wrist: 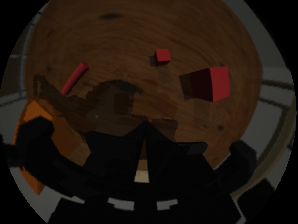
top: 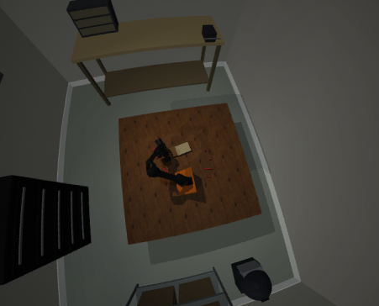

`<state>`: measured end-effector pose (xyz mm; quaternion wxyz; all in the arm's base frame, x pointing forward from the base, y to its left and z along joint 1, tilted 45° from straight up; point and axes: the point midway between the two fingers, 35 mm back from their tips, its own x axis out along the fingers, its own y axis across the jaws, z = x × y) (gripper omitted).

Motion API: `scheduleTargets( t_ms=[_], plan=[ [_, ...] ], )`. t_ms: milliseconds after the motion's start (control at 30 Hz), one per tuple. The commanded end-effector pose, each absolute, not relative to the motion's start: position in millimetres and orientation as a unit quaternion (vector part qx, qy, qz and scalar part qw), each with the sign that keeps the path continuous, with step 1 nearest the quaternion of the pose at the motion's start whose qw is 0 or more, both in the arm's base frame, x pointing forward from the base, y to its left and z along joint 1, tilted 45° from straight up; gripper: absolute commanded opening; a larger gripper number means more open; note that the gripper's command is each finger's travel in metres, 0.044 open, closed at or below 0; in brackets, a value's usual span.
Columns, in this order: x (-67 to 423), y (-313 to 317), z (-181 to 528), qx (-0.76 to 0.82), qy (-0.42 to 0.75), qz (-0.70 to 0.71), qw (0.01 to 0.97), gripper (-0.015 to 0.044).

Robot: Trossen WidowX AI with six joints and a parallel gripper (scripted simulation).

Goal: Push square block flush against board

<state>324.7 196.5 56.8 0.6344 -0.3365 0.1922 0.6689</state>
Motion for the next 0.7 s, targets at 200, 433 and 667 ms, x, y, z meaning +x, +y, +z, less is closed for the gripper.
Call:
scheduleTargets(
  t_ms=[200, 433, 667],
  plan=[
    [323, 203, 59, -0.337, 0.198, 0.669, 0.632, 0.0],
    [321, 211, 67, -0.337, 0.198, 0.669, 0.632, 0.0],
    [319, 219, 76, -0.337, 0.197, 0.669, 0.632, 0.0]
  ],
)
